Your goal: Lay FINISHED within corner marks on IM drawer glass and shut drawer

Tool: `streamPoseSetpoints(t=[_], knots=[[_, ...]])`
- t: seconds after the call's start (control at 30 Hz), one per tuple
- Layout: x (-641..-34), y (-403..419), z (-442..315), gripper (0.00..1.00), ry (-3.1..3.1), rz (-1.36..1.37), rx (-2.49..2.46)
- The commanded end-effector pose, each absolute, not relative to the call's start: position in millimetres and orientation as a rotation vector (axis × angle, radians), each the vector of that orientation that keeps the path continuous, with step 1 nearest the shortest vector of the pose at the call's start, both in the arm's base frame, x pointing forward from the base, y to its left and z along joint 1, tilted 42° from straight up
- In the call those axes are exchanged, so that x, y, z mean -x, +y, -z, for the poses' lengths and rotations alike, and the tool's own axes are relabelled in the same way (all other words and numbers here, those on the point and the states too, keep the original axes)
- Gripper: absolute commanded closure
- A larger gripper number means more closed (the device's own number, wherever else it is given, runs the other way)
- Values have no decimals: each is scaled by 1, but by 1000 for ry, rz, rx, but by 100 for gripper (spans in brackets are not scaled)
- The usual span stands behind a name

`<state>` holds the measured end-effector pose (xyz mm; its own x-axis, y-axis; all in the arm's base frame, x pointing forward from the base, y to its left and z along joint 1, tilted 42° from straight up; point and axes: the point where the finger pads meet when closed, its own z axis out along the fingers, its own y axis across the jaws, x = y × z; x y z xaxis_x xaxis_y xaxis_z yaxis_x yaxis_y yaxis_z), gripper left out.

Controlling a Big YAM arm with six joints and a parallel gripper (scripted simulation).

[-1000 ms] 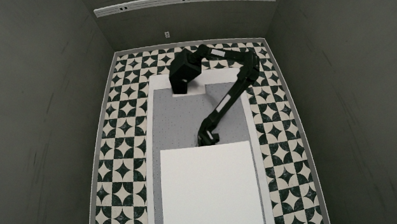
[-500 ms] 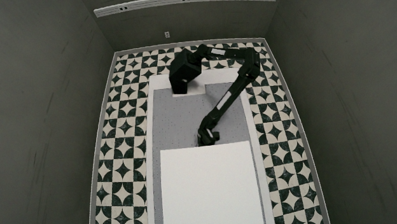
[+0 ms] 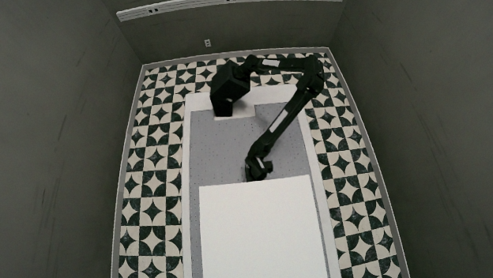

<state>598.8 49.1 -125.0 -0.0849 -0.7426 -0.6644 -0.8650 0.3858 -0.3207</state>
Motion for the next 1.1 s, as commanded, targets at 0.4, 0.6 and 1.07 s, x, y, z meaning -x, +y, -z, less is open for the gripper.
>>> streamPoseSetpoints(t=[0.4, 0.6, 1.07], knots=[[-577, 44, 131, 69, 1878, -229, 1414], [-577, 45, 131, 69, 1878, -229, 1416], [-577, 45, 131, 69, 1878, -229, 1416]])
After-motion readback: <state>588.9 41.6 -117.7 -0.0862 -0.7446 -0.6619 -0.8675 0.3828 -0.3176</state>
